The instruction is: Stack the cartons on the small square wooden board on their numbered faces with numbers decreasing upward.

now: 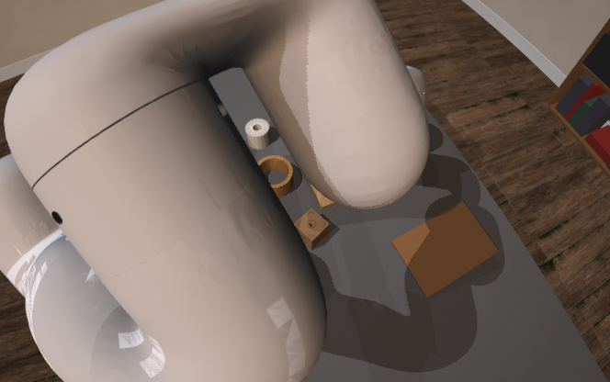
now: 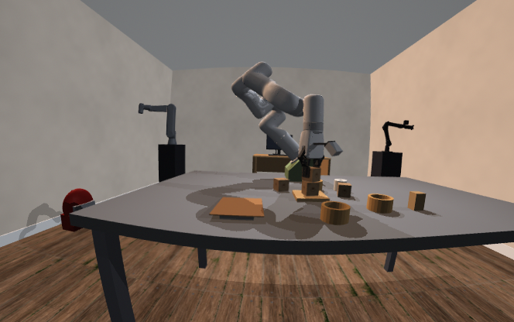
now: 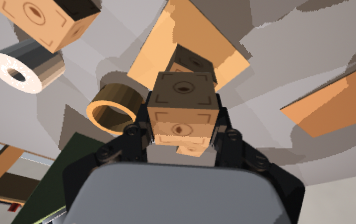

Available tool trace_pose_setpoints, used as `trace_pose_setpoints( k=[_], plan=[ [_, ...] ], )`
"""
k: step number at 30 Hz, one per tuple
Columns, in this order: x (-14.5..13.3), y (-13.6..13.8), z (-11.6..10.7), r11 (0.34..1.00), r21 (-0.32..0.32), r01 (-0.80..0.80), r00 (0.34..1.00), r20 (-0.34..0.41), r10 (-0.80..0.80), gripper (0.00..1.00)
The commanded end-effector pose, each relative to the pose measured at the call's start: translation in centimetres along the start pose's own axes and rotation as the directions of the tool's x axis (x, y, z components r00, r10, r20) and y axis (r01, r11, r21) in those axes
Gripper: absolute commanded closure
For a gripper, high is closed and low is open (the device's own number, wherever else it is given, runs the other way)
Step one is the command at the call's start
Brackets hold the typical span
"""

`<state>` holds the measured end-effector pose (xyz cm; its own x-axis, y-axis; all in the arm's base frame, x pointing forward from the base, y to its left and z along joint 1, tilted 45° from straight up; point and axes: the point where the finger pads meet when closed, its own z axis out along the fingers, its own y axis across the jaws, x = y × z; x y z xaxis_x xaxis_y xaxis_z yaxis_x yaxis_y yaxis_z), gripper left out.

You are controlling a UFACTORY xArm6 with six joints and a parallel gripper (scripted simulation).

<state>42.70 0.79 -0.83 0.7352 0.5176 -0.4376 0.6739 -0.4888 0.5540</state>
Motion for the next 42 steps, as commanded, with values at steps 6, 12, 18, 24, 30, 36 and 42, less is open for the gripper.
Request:
trace_pose_setpoints(
  k=[6, 12, 18, 24, 30, 36, 42],
  plan=[
    [0.1, 0.1, -0.1, 1.000, -0.001, -0.001, 1.000, -0.003, 0.001, 0.00],
    [0.1, 0.1, -0.1, 1.000, -0.001, -0.001, 1.000, -0.003, 0.001, 0.00],
    [0.1, 0.1, -0.1, 1.000, -0.001, -0.001, 1.000, -0.003, 0.001, 0.00],
    [0.1, 0.1, -0.1, 1.000, -0.001, -0.001, 1.000, -0.003, 0.001, 0.00],
    [0.1, 0.1, -0.1, 1.000, -0.001, -0.001, 1.000, -0.003, 0.001, 0.00],
    [0.1, 0.1, -0.1, 1.000, -0.001, -0.001, 1.000, -0.003, 0.001, 0.00],
    [0.0, -0.1, -3.7, 1.000, 0.001, 0.000, 1.000, -0.004, 0.000, 0.00]
  ],
)
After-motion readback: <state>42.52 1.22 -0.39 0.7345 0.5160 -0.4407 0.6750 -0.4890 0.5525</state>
